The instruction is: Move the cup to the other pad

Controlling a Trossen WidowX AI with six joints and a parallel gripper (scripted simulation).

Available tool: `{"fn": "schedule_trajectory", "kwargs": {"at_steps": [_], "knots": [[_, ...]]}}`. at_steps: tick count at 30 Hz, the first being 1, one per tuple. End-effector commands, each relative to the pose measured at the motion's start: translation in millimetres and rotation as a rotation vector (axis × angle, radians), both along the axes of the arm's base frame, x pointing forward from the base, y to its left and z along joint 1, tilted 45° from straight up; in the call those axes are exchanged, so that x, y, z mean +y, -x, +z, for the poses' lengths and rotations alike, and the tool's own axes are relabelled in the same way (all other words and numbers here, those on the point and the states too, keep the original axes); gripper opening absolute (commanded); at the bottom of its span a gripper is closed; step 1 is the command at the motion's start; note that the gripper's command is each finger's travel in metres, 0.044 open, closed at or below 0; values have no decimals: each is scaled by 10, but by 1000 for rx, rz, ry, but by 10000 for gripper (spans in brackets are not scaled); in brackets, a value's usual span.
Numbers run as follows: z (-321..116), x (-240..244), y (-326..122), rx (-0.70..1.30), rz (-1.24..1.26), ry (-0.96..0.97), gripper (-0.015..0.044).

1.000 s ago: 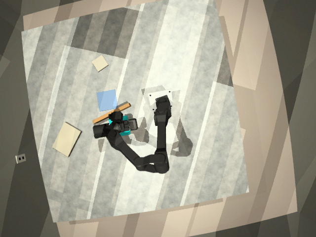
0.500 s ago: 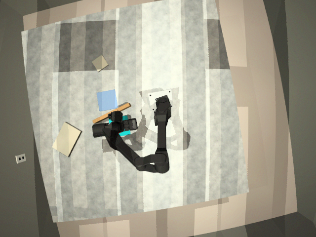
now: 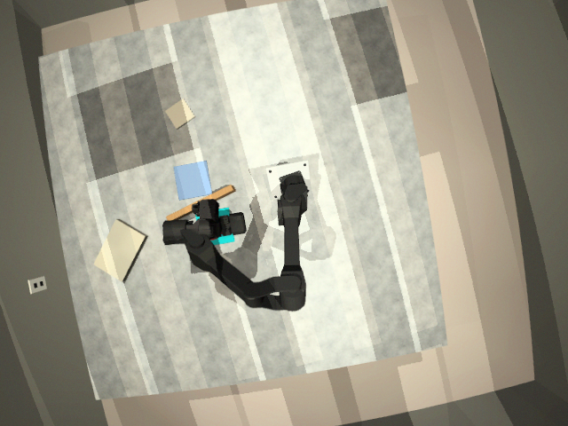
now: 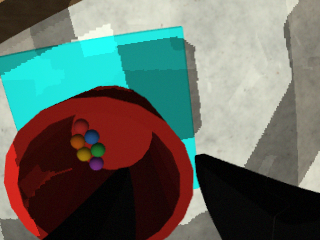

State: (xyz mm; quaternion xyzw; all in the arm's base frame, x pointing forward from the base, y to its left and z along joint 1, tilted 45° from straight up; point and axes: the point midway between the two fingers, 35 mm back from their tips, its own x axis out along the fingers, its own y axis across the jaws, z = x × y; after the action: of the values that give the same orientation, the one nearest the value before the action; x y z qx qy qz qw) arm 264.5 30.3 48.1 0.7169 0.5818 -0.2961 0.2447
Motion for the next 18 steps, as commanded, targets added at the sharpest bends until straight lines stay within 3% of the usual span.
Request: {"fn": "schedule_trajectory", "kwargs": {"at_steps": [1,15,18], "knots": [[41,-40,-4,-5,2,5,128],[157,-160,42,-3,2,1,128],[130,-136,41,2,-1,-3,206]]}}
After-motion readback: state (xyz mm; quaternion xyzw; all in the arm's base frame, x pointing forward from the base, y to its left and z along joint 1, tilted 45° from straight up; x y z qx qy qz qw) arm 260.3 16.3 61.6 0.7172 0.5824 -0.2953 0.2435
